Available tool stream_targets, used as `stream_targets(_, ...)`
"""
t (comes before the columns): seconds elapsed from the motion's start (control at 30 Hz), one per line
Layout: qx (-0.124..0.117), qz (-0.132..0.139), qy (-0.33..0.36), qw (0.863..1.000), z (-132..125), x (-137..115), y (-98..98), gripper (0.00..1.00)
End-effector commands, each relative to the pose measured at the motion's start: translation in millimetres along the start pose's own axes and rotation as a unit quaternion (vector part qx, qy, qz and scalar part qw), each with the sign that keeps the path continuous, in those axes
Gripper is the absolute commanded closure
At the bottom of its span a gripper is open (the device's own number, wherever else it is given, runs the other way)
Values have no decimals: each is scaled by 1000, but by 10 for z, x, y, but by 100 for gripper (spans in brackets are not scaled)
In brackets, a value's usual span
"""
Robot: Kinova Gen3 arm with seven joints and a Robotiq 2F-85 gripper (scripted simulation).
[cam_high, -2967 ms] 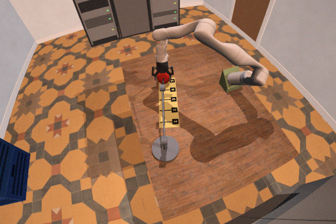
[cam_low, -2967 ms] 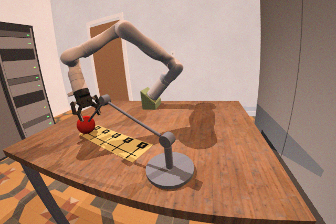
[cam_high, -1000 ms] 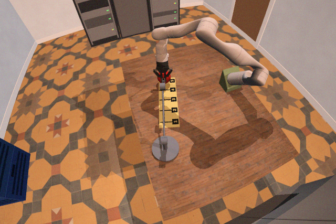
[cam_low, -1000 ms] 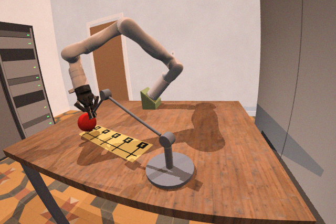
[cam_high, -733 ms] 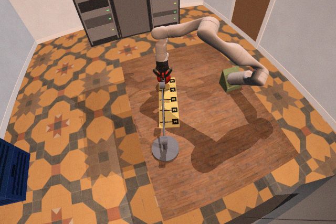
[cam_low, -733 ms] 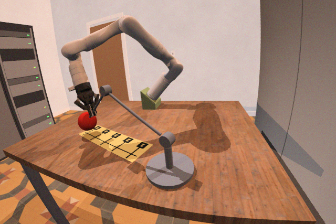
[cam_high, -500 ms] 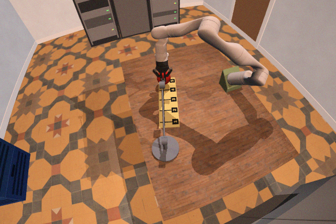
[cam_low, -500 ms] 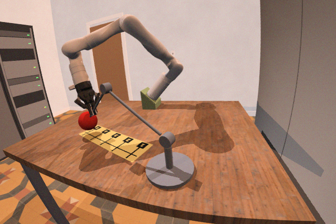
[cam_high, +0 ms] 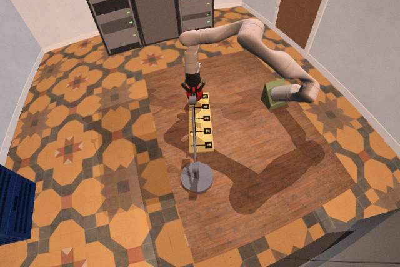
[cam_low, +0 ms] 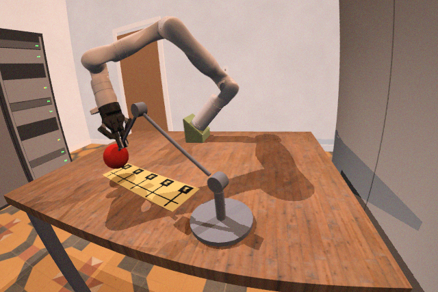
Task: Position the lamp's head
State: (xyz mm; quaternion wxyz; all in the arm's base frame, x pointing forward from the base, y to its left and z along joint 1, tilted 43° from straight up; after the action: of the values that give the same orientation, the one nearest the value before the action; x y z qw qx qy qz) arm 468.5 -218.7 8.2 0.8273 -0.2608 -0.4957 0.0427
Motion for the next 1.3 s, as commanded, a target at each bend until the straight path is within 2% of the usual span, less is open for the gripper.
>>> stream_targets(0.0,-1,-3,-8,1000,-4,149,-33,100)
stream_targets(1.27,-1,-6,-14,1000,0,371,-65,100)
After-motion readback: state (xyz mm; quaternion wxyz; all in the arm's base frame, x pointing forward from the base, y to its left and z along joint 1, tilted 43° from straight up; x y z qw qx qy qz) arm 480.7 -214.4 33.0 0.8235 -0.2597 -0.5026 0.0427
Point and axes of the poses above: the point where the finger pads meet when closed, its own y axis out along the fingers, its own z axis across the jaws, x = y × z, the point moved 5 cm from there along -y, back along the fingers, and after that the axes turned 10 degrees about y, right-handed, at the moved point
